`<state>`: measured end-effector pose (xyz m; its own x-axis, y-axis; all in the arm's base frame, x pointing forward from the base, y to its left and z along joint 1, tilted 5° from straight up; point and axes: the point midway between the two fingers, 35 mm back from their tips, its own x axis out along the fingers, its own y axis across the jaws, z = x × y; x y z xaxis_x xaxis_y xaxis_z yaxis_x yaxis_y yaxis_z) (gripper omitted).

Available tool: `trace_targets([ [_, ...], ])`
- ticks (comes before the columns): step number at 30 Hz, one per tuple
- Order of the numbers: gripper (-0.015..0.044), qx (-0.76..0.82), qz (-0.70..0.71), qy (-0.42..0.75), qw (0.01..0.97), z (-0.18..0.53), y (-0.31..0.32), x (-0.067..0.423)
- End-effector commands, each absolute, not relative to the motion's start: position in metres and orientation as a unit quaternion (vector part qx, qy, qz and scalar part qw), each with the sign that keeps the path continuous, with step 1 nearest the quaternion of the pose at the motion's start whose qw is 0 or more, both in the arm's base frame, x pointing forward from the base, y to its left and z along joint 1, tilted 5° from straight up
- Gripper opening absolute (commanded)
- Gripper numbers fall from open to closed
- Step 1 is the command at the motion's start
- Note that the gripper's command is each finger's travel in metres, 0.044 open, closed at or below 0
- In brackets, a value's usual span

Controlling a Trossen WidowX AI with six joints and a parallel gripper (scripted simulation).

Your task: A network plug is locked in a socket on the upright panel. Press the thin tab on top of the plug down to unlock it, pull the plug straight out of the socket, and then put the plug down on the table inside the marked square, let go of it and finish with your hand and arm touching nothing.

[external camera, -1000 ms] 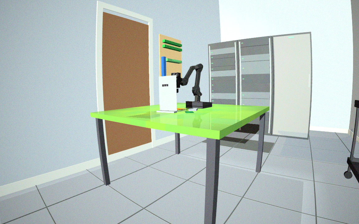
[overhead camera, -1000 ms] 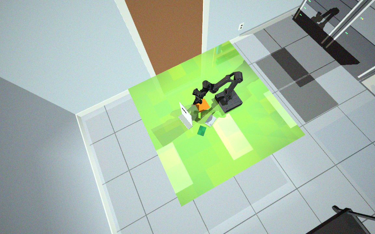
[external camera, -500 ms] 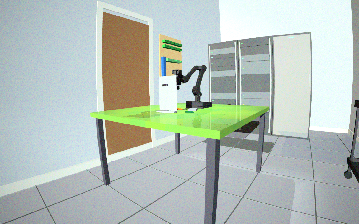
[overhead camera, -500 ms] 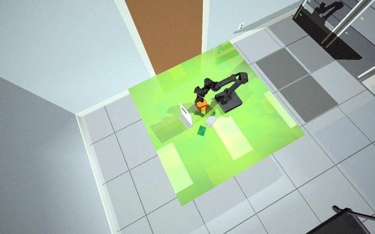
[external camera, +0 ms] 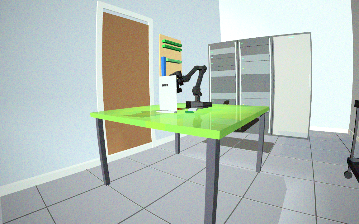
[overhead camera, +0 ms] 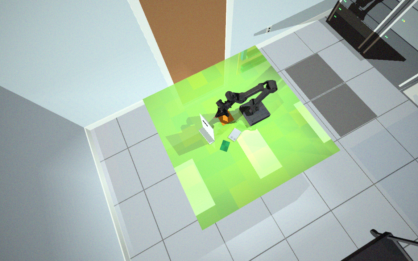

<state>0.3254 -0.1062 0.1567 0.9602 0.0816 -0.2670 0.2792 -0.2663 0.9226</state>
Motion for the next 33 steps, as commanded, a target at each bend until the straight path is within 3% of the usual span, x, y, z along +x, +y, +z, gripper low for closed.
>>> trace_targets([
  [1,0.0,0.807,-0.131,0.112,0.565,0.143,-0.107,0.324],
  [18,0.0,0.811,-0.36,0.094,0.451,0.076,-0.106,0.294],
  [33,0.0,0.734,-0.542,0.05,0.406,0.04,-0.106,0.239],
])
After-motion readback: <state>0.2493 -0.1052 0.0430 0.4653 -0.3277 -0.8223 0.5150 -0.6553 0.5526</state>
